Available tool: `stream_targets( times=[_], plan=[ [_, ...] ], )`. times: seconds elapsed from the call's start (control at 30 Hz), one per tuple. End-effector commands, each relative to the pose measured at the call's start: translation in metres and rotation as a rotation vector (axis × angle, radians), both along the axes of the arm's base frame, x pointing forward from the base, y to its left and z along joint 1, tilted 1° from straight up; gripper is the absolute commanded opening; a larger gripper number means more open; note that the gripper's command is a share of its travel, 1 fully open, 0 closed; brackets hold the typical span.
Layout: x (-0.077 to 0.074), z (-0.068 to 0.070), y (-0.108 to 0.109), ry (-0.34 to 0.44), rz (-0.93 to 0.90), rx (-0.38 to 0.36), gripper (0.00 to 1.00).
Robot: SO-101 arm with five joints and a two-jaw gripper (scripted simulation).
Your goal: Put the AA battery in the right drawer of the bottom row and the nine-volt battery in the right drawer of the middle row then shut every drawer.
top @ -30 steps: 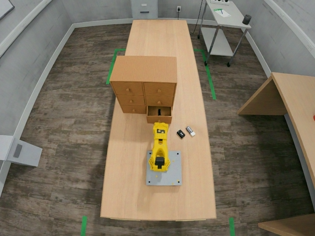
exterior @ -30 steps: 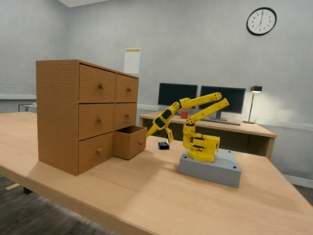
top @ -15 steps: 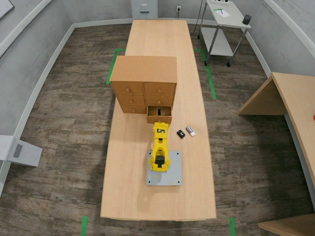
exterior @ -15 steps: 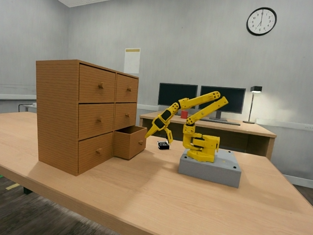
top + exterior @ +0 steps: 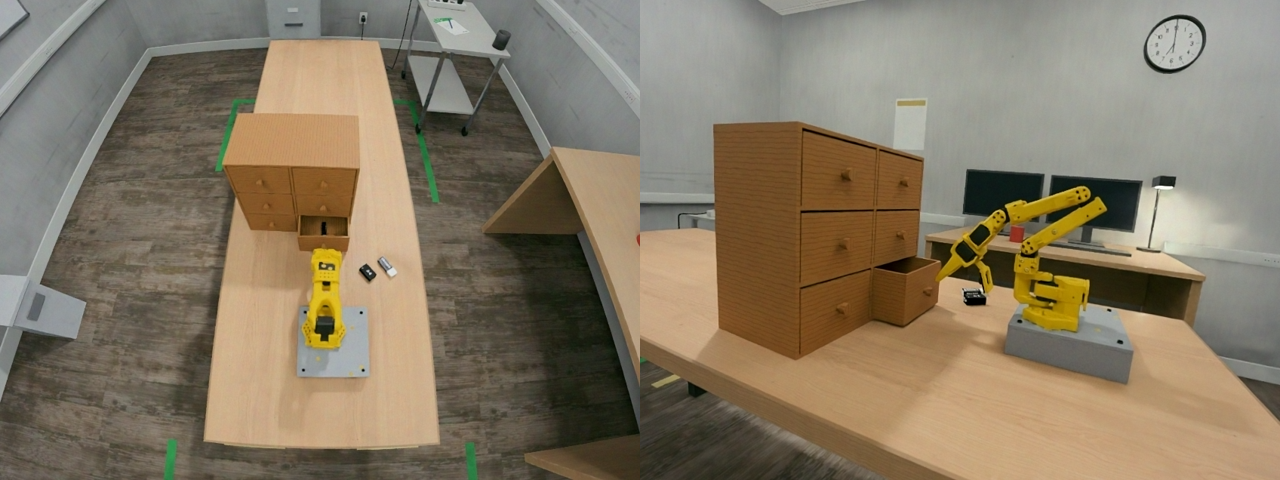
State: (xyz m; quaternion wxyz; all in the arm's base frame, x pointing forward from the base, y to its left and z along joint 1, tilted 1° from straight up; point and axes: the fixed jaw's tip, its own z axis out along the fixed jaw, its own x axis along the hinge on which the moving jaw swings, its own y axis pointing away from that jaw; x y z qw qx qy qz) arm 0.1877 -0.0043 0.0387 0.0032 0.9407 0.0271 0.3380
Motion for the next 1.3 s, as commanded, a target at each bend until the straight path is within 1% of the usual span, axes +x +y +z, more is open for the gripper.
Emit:
stream_targets(
  times=[0.0, 1.27],
  plan=[
    [-0.0029, -0.0048, -0.0006, 0.016, 0.000, -0.002, 0.21],
    [-0.0051, -0.0078, -0.0010, 0.016, -0.002, -0.002, 0.21]
  ],
)
